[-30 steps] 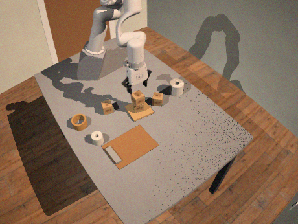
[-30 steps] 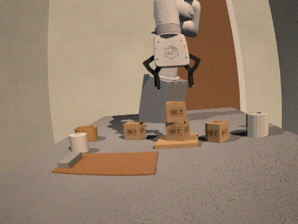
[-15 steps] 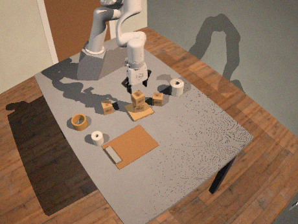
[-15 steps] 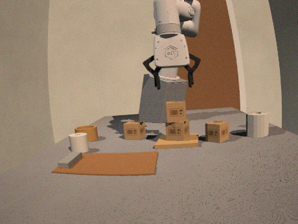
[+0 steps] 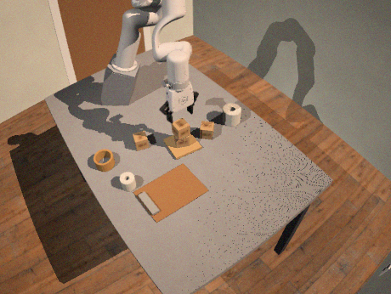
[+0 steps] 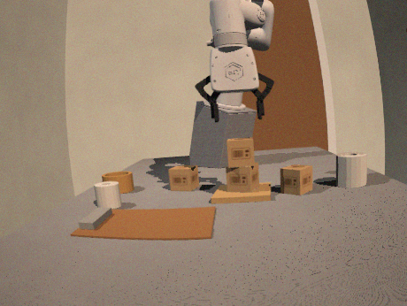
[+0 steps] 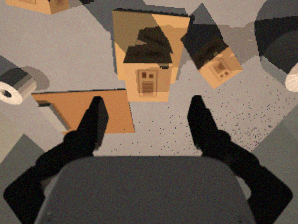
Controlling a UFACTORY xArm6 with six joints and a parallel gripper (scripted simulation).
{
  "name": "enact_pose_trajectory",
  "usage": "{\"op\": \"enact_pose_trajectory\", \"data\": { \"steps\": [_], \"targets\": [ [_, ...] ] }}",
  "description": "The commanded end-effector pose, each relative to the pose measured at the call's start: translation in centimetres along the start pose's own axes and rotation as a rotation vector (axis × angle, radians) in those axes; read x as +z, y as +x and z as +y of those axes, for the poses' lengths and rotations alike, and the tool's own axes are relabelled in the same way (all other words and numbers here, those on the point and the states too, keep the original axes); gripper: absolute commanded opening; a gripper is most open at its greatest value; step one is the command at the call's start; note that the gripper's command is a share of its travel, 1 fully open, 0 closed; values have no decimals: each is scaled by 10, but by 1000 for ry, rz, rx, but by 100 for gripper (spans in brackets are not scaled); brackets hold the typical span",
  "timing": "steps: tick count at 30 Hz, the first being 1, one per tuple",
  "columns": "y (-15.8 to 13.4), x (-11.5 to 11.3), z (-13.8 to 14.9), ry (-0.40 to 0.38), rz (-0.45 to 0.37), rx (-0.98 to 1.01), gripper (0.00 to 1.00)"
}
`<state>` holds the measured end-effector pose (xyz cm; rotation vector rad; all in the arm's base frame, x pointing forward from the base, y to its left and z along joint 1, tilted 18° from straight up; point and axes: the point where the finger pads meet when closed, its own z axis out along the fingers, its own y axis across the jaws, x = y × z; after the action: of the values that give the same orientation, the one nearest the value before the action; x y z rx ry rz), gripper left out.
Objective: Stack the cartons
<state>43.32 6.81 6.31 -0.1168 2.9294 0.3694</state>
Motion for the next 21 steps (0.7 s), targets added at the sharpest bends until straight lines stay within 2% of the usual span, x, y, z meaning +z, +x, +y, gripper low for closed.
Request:
{"op": "enact_pose_trajectory", "data": {
  "steps": [1,5,7,9,10,11,15,19,21],
  "targets": [
    [-1,-1,0,0,-3,0,100],
    [-2,-1,1,0,-3,-10,100],
    [-7,-4,25,0,-1,-169,100],
    [-7,-4,25,0,-1,-169,100],
    [-11,-7,47,0,-1,-319,100],
    [-13,-11,73,0,-1,-375,100],
    [-15,-19,119,1,-3,-558,100],
    [-15,-20,121,2,-4,-771,100],
    [-15,-20,121,2,-3,-801,100]
  ]
}}
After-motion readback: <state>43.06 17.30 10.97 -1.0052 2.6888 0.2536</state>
